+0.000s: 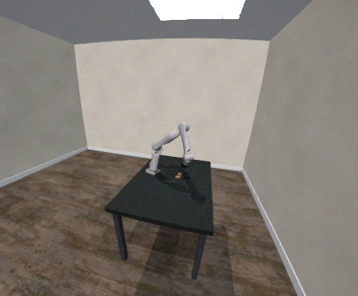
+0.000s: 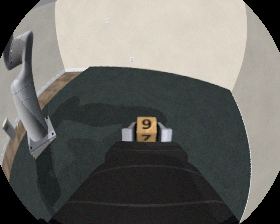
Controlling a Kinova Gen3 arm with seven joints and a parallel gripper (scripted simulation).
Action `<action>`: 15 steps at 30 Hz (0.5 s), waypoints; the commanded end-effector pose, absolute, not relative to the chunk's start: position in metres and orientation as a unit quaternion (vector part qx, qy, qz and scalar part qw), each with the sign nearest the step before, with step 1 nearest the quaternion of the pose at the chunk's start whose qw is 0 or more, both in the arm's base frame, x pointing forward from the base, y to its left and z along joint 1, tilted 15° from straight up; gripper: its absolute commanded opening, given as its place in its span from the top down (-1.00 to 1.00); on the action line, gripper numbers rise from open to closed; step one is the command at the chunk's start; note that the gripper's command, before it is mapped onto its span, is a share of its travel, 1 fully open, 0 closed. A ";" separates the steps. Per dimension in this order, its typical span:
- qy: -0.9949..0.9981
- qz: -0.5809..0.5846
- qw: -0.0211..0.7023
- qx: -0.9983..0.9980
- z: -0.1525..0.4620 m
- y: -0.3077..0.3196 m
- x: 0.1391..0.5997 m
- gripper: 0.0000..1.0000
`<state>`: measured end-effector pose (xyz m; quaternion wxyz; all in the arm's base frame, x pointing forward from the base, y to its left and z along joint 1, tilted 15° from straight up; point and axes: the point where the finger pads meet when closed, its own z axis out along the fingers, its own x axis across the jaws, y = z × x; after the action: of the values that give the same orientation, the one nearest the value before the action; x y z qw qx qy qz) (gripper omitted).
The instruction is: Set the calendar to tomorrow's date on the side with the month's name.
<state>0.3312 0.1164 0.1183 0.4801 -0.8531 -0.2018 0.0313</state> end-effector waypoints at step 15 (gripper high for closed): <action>-0.202 0.031 0.480 -0.853 0.112 0.118 0.332 -0.14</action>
<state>0.3321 0.1176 0.1131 0.4796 -0.8534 -0.2022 0.0301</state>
